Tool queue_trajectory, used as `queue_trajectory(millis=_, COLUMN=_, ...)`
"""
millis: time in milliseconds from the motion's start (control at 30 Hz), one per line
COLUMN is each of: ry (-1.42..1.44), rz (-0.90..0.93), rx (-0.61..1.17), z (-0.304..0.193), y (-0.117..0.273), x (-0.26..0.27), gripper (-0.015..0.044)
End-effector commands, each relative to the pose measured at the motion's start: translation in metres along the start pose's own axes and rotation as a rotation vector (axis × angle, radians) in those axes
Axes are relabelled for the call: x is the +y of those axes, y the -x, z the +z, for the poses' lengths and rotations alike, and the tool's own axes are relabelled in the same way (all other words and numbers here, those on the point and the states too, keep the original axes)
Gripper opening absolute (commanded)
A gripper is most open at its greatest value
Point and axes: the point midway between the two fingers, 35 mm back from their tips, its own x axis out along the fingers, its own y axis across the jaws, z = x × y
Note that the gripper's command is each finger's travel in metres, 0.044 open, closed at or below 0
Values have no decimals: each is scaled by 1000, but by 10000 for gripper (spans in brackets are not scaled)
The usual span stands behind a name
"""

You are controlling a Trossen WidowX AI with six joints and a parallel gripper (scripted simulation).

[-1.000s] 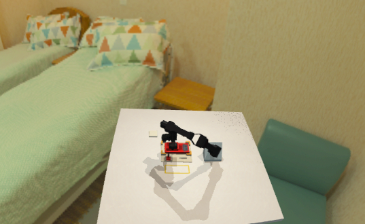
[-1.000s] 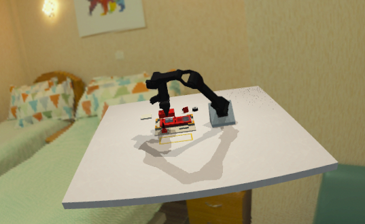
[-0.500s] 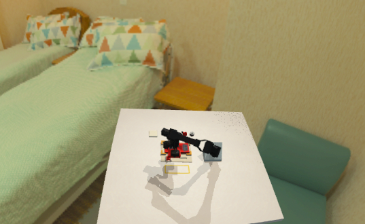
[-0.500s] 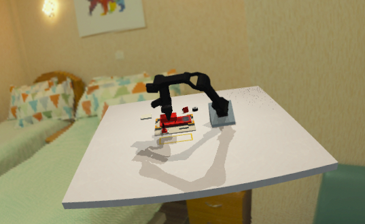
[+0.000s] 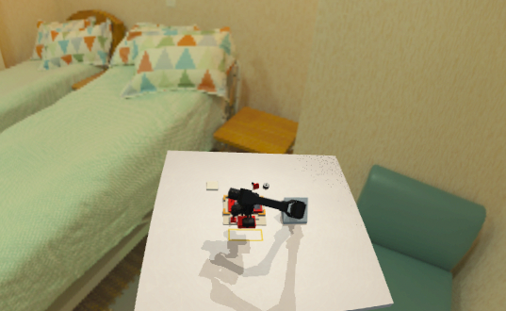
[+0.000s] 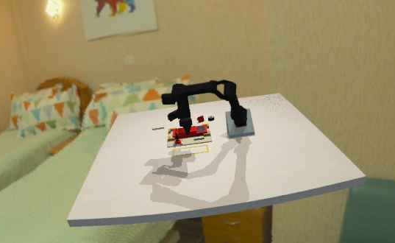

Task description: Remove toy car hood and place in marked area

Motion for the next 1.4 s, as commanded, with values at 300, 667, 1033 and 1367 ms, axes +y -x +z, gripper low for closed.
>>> queue_trajectory(millis=300, ry=-5, rz=0, rx=-7, z=-1, y=-5, x=3, gripper=0)
queue_trajectory(millis=667, ry=-5, rz=-1, rx=-8, z=0, y=-15, x=2, gripper=0)
queue_trajectory(millis=1033, ry=-5, rz=-2, rx=-8, z=1, y=-25, x=2, gripper=0)
queue_trajectory(millis=1367, ry=-5, rz=-2, rx=-8, z=1, y=-33, x=2, gripper=0)
